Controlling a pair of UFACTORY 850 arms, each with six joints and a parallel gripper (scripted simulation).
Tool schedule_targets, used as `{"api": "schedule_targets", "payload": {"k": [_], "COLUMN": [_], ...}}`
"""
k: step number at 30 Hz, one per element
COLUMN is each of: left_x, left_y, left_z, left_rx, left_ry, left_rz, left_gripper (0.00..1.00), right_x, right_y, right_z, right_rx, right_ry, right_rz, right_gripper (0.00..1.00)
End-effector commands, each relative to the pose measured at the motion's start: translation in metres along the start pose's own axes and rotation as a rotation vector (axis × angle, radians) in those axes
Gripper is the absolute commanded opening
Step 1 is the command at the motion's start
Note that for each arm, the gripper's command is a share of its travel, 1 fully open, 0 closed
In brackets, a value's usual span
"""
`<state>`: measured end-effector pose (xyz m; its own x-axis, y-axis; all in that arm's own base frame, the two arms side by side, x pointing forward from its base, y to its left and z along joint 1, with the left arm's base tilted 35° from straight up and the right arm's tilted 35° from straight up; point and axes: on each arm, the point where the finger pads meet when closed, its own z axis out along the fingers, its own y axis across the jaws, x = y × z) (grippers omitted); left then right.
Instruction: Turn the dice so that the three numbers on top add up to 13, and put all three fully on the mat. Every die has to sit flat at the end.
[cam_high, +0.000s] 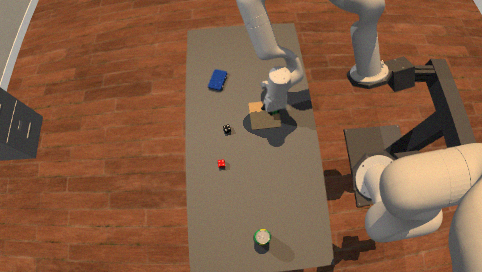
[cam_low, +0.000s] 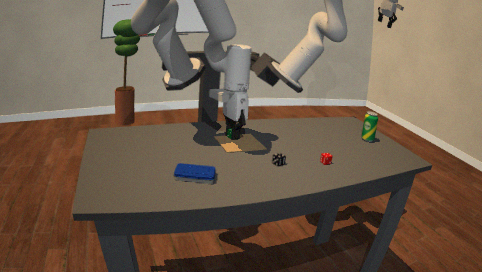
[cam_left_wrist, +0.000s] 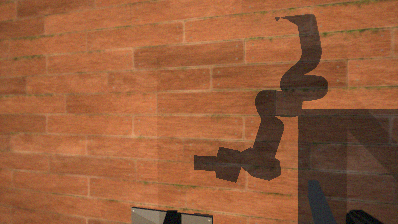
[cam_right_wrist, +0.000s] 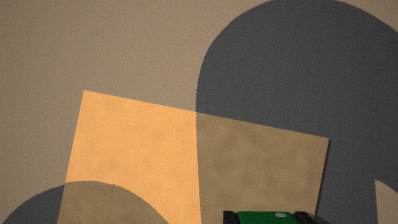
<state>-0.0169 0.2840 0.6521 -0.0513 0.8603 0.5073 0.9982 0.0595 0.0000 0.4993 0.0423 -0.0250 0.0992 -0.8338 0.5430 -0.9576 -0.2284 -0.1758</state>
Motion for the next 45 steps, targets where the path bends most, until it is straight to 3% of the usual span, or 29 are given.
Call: {"api": "schedule_targets", "payload": {"k": [1, 6, 19, 38, 45], "left_x": [0.0, 0.0, 0.0, 0.0, 0.0], "left_y": [0.0, 0.0, 0.0, 0.0, 0.0], "left_z": [-0.001, -0.001, -0.001, -0.001, -0.001], "left_rx": [0.0, 0.0, 0.0, 0.0, 0.0], "left_ry": [0.002, 0.002, 0.002, 0.002, 0.002], "left_rz": [0.0, 0.0, 0.0, 0.0, 0.0], "left_gripper": [1.0, 1.0, 1.0, 1.0, 1.0], "right_x": [0.0, 0.0, 0.0, 0.0, 0.0], "right_y": [-0.001, -0.001, -0.001, -0.001, -0.001], "right_z": [0.0, 0.0, 0.0, -0.009, -0.042], "right_rx": [0.001, 0.001, 0.001, 0.001, 0.001], "right_ry": [0.0, 0.0, 0.0, 0.0, 0.0], "right_rz": [0.0, 0.0, 0.0, 0.0, 0.0], "right_gripper": [0.28, 0.28, 0.48, 0.48, 0.48]}}
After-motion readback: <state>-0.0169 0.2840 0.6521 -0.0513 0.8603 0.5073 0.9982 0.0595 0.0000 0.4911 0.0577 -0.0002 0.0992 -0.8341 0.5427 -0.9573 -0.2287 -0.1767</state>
